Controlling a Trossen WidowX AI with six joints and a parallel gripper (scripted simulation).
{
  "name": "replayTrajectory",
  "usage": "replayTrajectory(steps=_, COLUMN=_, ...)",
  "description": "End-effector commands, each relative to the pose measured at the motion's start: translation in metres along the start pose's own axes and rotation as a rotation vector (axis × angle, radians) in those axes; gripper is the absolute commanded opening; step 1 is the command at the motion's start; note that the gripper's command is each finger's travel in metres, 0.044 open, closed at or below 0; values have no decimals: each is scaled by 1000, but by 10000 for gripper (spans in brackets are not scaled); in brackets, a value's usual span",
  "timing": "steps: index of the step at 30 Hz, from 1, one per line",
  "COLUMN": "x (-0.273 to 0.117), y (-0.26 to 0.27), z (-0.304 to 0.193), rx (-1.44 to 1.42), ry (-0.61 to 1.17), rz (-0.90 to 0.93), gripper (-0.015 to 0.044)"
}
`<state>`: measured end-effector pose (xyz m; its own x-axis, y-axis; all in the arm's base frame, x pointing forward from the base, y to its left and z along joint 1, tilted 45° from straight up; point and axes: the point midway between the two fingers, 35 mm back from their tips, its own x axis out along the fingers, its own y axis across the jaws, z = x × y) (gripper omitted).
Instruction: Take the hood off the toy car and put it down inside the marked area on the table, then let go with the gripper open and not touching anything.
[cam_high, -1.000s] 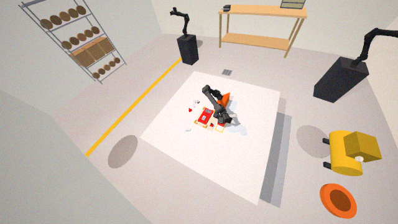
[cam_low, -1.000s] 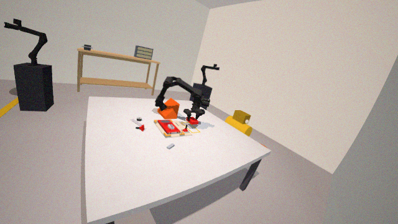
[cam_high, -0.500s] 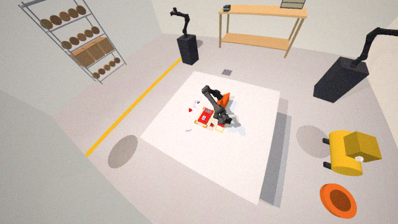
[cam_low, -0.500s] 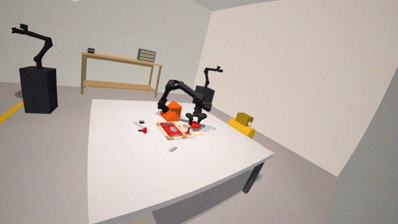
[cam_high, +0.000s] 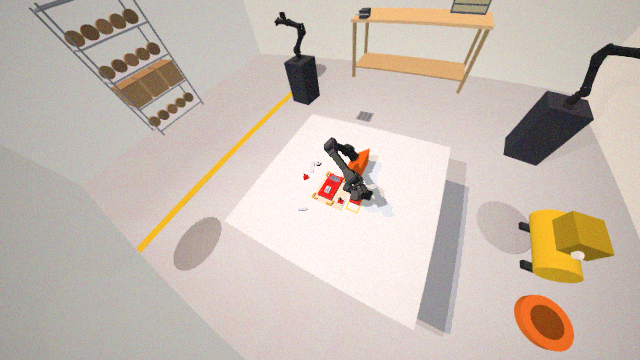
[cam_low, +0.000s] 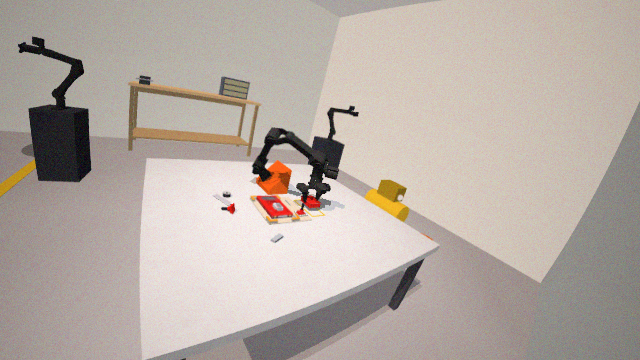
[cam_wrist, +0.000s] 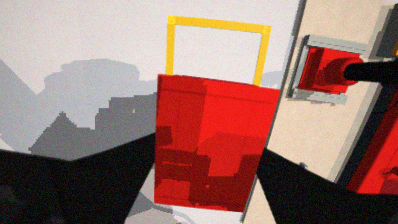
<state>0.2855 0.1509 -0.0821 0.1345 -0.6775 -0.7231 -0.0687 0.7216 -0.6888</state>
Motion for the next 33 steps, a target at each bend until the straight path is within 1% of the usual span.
replayTrajectory(steps=1, x=4, y=-1, z=-1, rx=-4, ry=2, rz=-5, gripper=0)
replayTrajectory(steps=33, x=18, y=-1, z=-1, rx=-4, ry=1, rz=-6, gripper=0)
